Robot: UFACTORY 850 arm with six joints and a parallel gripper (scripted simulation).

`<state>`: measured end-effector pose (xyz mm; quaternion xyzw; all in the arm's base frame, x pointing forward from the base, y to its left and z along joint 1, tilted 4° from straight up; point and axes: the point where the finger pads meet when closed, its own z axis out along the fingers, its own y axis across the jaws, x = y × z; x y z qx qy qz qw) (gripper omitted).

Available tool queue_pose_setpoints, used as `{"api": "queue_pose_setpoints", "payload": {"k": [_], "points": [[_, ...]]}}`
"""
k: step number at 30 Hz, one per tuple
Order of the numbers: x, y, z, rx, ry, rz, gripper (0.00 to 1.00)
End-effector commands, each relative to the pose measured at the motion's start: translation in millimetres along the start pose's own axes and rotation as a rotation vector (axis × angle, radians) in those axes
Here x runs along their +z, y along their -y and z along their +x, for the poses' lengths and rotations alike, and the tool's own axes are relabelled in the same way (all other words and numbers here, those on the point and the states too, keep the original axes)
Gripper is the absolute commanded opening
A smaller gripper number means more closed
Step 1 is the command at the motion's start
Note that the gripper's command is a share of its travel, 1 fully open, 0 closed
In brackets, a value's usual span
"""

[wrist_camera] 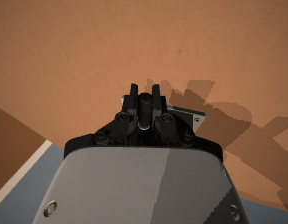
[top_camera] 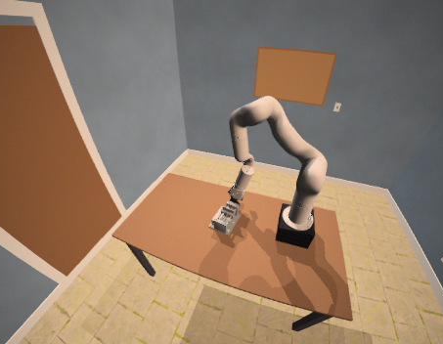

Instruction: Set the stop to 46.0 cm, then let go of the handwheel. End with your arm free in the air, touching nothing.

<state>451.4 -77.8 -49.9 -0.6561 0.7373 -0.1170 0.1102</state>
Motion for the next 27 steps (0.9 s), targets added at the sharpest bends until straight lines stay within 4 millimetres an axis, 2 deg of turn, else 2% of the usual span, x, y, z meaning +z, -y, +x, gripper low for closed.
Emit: {"api": "queue_pose_setpoints", "payload": {"k": [1, 27], "points": [[-0.1, 0.6, 0.0, 0.0, 0.0, 0.001, 0.06], [2.5, -1.6, 0.0, 0.0, 0.0, 0.001, 0.06]]}}
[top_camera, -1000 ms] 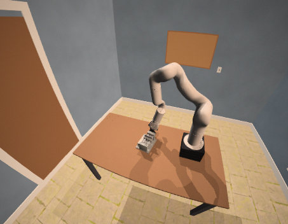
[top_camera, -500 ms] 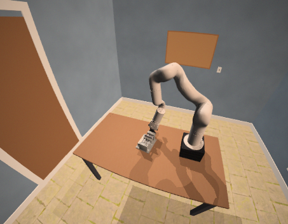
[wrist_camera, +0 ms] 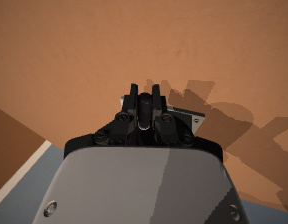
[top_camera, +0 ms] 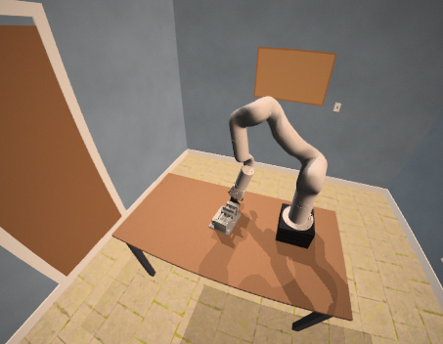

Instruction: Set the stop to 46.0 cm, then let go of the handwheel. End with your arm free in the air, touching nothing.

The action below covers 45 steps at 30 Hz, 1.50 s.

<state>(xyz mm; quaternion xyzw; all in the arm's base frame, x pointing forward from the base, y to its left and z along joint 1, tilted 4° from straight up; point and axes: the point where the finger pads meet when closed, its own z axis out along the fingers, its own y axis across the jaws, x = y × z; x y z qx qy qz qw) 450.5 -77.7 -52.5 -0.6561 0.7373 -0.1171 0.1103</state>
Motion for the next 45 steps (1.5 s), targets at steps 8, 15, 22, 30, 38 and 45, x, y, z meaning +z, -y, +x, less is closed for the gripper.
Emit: {"api": "queue_pose_setpoints", "payload": {"k": [8, 15, 22, 30, 38, 45], "points": [[2, -2, 0, 0.0, 0.0, 0.001, 0.06], [5, -5, 0, 0.0, 0.0, 0.001, 0.06], [6, -7, 0, 0.0, 0.0, 0.001, 0.06], [9, -13, 0, 0.0, 0.0, 0.001, 0.06], [10, -18, 0, 0.0, 0.0, 0.001, 0.06], [9, -26, 0, 0.0, 0.0, 0.001, 0.06]]}}
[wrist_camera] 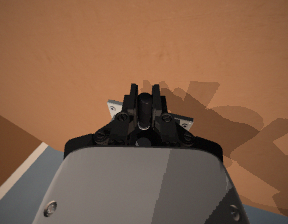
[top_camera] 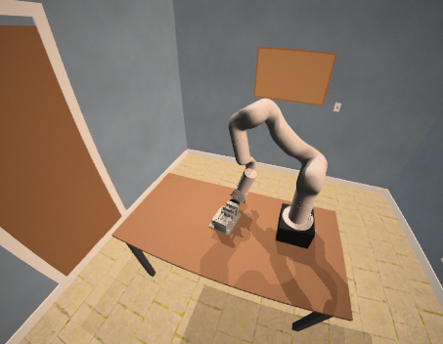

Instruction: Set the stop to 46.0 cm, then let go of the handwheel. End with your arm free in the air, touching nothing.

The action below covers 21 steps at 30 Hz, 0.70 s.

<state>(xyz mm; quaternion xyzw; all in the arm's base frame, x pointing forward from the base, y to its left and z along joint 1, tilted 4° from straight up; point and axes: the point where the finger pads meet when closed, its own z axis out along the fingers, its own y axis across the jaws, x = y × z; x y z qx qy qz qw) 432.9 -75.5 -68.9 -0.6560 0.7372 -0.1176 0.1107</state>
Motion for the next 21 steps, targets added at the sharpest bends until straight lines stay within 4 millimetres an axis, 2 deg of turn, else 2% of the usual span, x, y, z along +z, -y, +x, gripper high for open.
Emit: {"api": "queue_pose_setpoints", "payload": {"k": [1, 21], "points": [[-1, -6, 0, 0.0, 0.0, 0.0, 0.06], [-15, -25, 0, 0.0, 0.0, 0.0, 0.06]]}}
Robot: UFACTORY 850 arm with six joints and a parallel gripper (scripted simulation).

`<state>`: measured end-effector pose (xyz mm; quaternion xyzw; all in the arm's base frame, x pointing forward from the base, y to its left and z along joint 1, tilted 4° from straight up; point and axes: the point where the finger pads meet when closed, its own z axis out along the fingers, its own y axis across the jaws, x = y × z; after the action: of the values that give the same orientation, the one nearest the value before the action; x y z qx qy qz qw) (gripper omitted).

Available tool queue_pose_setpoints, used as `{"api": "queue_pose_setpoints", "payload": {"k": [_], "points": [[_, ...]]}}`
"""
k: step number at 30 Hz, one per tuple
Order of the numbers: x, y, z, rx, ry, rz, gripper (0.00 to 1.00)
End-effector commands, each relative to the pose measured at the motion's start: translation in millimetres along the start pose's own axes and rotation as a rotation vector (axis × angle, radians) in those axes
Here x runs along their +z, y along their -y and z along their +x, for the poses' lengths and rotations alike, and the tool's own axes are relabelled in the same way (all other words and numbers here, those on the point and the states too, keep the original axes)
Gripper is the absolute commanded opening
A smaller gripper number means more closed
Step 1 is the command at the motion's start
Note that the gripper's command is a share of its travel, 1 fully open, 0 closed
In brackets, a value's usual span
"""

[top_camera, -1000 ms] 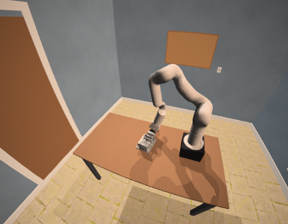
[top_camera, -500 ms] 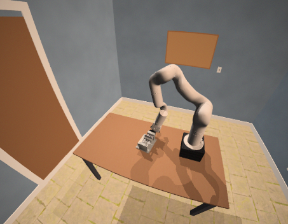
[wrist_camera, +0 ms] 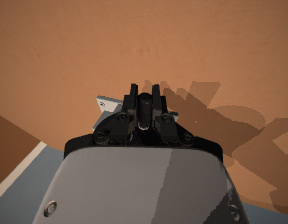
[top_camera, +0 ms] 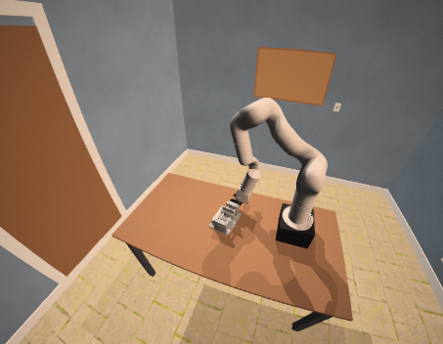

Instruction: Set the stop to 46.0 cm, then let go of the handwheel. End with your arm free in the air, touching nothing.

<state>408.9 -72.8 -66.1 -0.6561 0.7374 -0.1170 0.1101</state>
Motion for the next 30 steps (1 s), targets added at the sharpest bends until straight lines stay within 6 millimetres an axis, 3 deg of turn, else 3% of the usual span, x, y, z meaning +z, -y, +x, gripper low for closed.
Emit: {"api": "queue_pose_setpoints", "payload": {"k": [1, 20, 30], "points": [[-6, -3, 0, 0.0, 0.0, 0.001, 0.06], [-27, -5, 0, 0.0, 0.0, 0.001, 0.06], [-41, 4, 0, 0.0, 0.0, 0.001, 0.06]]}}
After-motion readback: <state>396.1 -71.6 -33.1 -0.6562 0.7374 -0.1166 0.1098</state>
